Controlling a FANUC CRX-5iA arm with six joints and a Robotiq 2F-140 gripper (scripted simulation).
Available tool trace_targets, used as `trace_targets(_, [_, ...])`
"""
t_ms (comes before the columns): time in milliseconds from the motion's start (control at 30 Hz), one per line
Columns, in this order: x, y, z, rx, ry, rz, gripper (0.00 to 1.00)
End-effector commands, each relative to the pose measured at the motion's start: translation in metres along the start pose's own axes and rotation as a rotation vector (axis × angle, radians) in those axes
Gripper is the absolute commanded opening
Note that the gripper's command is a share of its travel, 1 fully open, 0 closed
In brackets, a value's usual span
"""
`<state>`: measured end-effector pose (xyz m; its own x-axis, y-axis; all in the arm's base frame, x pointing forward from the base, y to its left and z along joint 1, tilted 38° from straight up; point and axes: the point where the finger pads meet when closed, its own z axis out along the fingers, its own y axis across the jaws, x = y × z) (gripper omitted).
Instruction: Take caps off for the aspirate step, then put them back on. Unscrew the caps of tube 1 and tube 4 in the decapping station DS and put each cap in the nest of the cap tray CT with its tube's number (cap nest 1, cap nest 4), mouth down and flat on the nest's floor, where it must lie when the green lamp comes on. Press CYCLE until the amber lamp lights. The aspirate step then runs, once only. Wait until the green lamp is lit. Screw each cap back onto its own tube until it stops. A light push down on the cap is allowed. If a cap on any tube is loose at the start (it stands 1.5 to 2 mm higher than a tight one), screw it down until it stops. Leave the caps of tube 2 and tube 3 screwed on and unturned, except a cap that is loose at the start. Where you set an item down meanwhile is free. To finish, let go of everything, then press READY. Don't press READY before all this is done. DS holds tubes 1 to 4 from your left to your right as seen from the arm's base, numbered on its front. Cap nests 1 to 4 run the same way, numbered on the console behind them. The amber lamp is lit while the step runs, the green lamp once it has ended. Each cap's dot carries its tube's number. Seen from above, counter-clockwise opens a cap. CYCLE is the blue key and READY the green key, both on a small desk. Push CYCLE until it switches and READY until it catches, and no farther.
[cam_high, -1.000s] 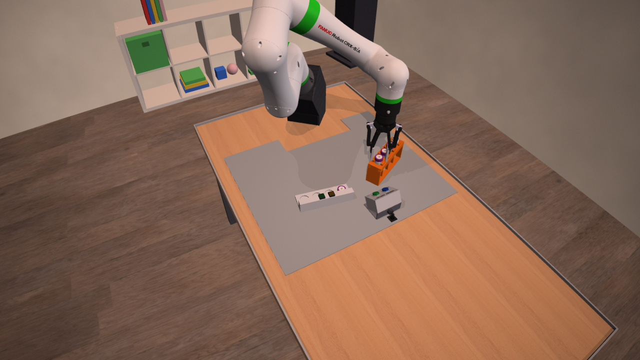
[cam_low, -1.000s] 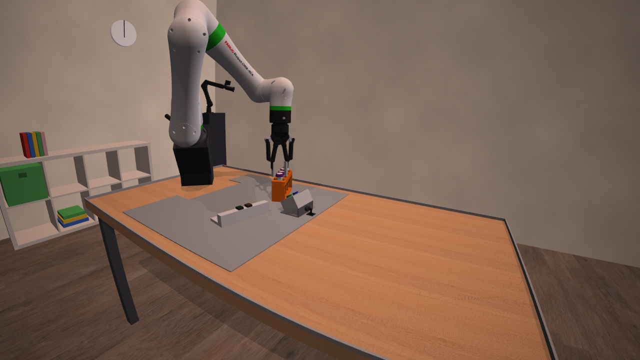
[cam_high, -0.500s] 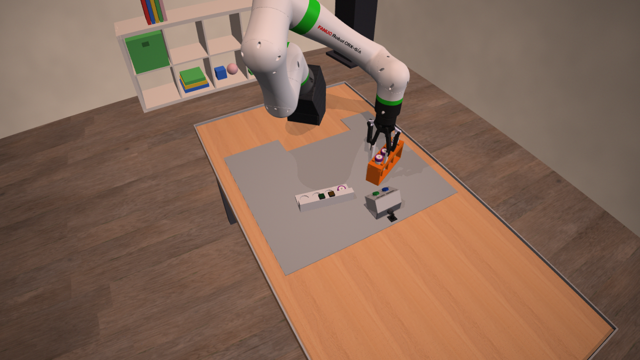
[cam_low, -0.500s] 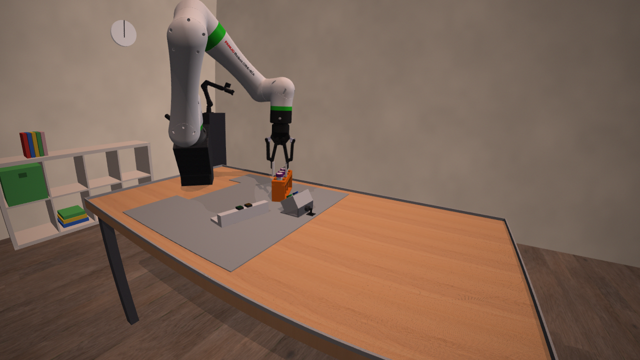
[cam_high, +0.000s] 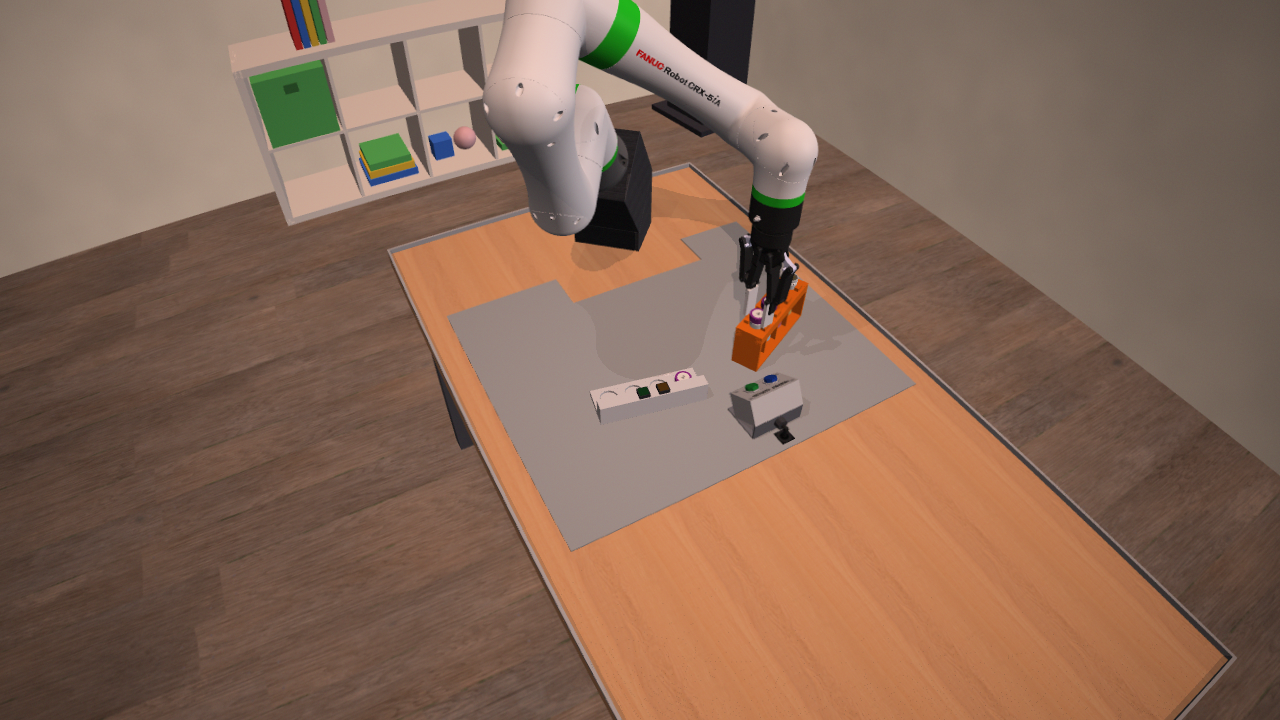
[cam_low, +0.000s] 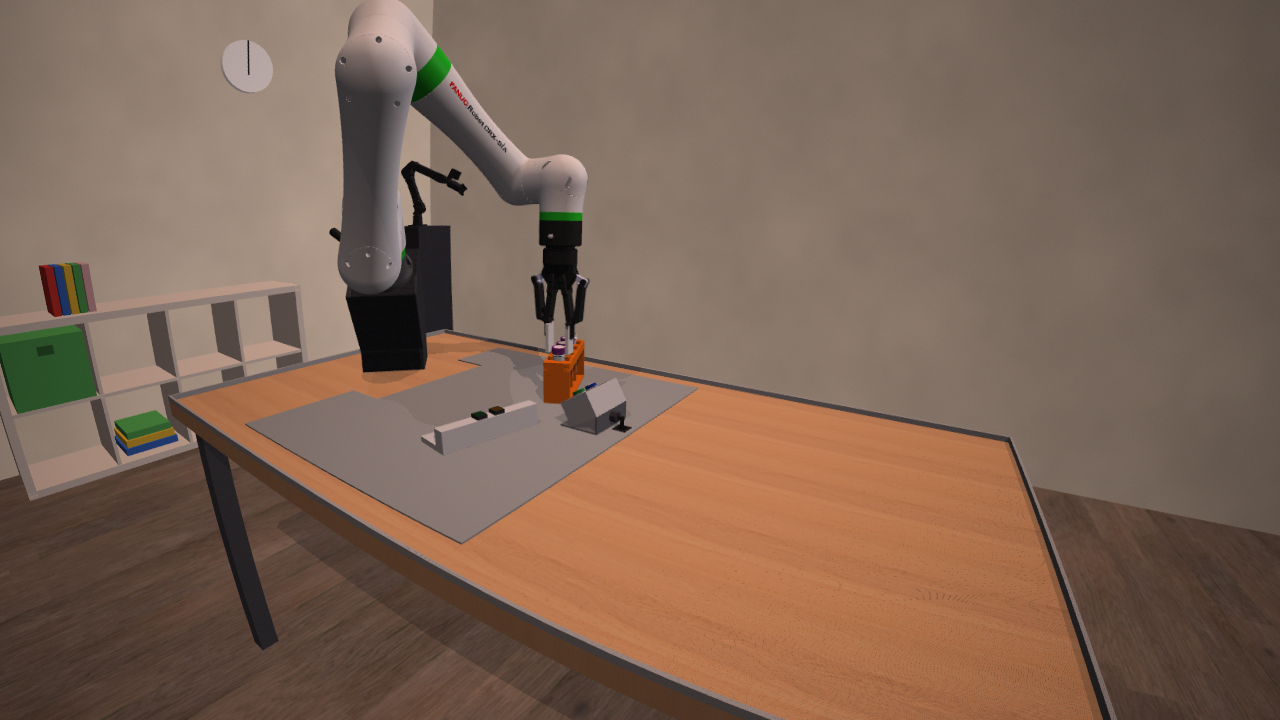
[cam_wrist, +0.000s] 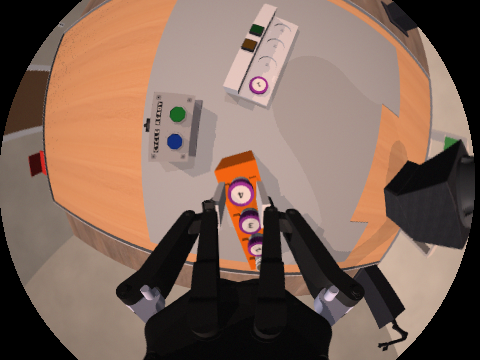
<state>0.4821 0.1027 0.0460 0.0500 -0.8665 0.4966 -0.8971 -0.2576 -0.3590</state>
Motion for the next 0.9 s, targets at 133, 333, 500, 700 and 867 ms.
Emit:
trace_targets(133, [-0.0001,-0.0001,-0.0001,0.002,0.001,0.001,0.0])
trace_targets(333, [-0.0001,-0.0001,-0.0001,0.002,0.001,0.001,0.0])
trace_targets(500, [-0.0001,-0.0001,-0.0001,0.001,0.001,-0.149,0.0])
trace_targets(700, [-0.0001,-0.0001,-0.0001,0.001,0.001,-0.449,0.0])
trace_targets(867, [-0.0001,-0.0001,-0.0001,0.001,0.001,-0.523,0.0])
